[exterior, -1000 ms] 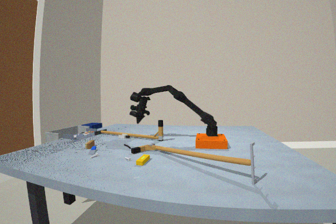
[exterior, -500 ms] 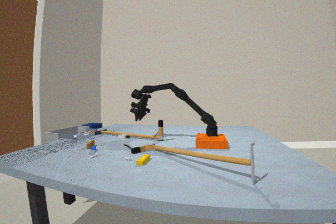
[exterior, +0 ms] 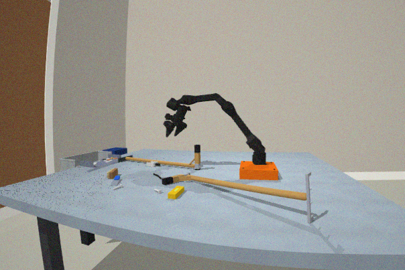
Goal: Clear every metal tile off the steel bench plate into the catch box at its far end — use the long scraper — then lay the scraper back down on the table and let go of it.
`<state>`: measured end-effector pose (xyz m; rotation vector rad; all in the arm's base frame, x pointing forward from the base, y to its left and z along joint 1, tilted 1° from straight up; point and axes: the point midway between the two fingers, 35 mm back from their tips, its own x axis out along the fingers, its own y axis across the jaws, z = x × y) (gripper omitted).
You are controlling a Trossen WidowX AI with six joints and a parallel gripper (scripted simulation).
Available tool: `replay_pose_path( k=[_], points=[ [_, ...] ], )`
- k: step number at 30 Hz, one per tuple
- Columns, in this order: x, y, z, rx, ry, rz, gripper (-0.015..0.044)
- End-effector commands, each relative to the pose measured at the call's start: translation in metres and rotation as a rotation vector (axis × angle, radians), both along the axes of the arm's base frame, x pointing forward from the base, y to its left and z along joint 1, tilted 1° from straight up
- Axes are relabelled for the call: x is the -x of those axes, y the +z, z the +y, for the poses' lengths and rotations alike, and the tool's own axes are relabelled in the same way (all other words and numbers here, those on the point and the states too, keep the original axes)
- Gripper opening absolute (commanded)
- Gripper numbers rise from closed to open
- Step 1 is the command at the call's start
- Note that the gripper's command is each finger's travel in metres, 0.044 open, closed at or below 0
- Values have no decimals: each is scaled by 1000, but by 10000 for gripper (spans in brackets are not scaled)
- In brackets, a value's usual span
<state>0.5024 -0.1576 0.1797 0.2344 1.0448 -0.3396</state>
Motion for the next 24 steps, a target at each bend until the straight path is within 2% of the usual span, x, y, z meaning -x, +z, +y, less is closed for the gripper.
replay_pose_path(
  k=[1,24],
  points=[
    [6,15,4,10,13,-33,440],
    [43,84,22,63,46,-200,440]
  ],
)
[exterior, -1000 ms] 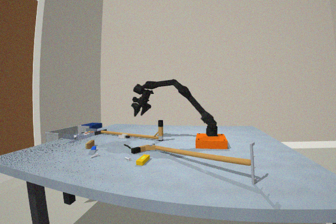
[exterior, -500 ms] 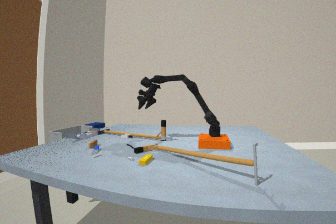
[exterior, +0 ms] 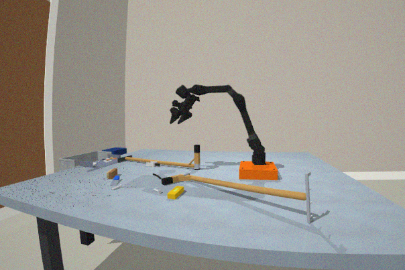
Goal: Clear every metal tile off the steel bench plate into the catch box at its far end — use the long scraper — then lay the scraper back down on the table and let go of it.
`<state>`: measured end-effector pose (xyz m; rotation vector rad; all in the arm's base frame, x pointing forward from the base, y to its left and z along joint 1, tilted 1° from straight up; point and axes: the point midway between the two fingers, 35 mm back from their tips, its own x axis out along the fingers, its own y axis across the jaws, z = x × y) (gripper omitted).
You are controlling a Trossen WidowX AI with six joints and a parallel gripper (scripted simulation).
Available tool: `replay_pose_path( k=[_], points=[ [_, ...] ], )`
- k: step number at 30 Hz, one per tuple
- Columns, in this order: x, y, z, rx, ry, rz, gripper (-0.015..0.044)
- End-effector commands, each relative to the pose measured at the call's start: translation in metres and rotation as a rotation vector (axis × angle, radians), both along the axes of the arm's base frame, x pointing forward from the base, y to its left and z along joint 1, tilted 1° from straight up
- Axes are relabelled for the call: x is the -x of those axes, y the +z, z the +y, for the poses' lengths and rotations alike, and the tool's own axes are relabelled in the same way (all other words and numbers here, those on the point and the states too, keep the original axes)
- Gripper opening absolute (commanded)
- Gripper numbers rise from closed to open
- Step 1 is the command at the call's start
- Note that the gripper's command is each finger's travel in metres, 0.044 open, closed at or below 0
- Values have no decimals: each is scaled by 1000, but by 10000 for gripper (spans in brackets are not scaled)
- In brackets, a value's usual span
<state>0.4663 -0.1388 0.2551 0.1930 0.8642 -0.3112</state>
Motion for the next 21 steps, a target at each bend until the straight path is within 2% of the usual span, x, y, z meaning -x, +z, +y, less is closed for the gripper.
replay_pose_path(
  k=[1,21],
  points=[
    [9,12,5,11,13,-32,440],
    [50,59,23,59,40,-176,440]
  ],
)
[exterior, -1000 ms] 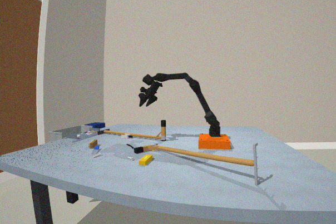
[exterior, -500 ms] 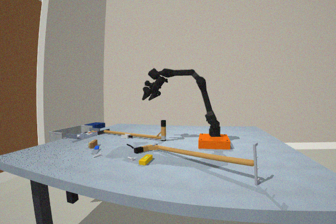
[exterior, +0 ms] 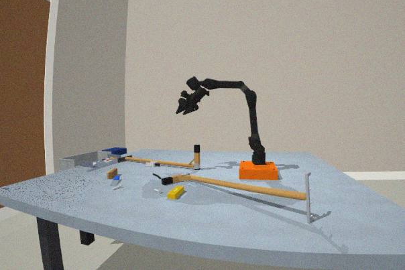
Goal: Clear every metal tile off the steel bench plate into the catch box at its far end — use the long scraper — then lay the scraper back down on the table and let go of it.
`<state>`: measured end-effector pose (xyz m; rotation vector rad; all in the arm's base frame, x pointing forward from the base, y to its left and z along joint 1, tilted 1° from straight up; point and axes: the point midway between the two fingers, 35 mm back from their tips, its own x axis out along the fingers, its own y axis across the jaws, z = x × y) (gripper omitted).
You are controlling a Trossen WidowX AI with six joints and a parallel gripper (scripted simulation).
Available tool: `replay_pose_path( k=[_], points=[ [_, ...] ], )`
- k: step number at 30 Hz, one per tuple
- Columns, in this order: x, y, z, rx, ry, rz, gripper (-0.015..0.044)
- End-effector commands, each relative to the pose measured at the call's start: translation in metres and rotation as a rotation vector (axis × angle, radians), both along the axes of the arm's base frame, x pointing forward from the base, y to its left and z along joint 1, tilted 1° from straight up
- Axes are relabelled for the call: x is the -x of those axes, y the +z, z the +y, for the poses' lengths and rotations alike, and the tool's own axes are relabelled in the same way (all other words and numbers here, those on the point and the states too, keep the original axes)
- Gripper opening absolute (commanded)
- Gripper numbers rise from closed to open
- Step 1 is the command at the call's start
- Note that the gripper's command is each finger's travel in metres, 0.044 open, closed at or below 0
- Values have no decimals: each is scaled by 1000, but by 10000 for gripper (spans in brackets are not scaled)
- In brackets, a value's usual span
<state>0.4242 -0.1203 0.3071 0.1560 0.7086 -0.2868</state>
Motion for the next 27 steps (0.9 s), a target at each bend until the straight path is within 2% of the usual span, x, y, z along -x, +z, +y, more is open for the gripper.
replay_pose_path(
  k=[1,27],
  points=[
    [10,9,5,12,13,-32,440],
    [72,50,29,76,47,-218,440]
  ],
)
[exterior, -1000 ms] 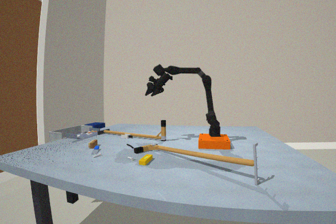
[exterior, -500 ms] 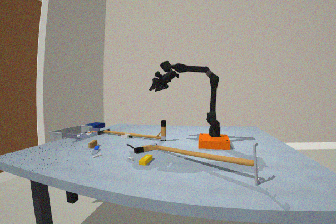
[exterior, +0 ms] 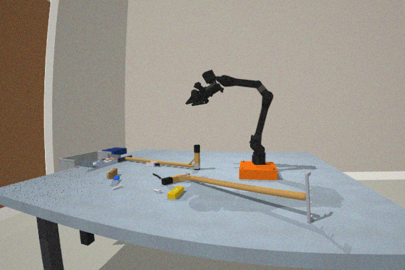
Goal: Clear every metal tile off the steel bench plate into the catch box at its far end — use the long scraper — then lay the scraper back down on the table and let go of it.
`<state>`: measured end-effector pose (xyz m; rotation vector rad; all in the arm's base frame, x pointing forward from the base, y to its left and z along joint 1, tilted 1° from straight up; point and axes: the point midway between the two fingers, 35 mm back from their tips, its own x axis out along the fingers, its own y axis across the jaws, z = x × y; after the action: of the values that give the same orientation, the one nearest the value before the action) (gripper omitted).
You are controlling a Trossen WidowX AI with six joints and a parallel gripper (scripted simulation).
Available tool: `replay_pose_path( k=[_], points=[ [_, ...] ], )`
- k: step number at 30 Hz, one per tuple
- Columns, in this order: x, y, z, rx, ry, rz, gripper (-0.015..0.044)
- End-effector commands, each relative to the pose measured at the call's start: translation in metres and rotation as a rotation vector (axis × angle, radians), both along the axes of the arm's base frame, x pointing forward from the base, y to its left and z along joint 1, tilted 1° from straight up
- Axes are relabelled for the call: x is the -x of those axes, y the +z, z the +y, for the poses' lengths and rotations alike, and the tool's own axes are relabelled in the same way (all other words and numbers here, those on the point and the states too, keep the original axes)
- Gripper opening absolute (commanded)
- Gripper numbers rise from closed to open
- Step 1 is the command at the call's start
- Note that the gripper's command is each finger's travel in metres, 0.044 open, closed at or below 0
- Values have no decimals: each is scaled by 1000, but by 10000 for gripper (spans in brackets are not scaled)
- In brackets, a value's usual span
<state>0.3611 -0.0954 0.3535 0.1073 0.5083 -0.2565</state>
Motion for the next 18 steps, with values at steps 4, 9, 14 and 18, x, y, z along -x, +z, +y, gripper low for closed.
replay_pose_path(
  k=[4,9,14,18],
  points=[
    [19,8,8,21,15,-53,440],
    [31,13,12,34,22,-89,440],
    [43,17,16,46,28,-125,440],
    [53,19,20,56,32,-153,440]
  ],
)
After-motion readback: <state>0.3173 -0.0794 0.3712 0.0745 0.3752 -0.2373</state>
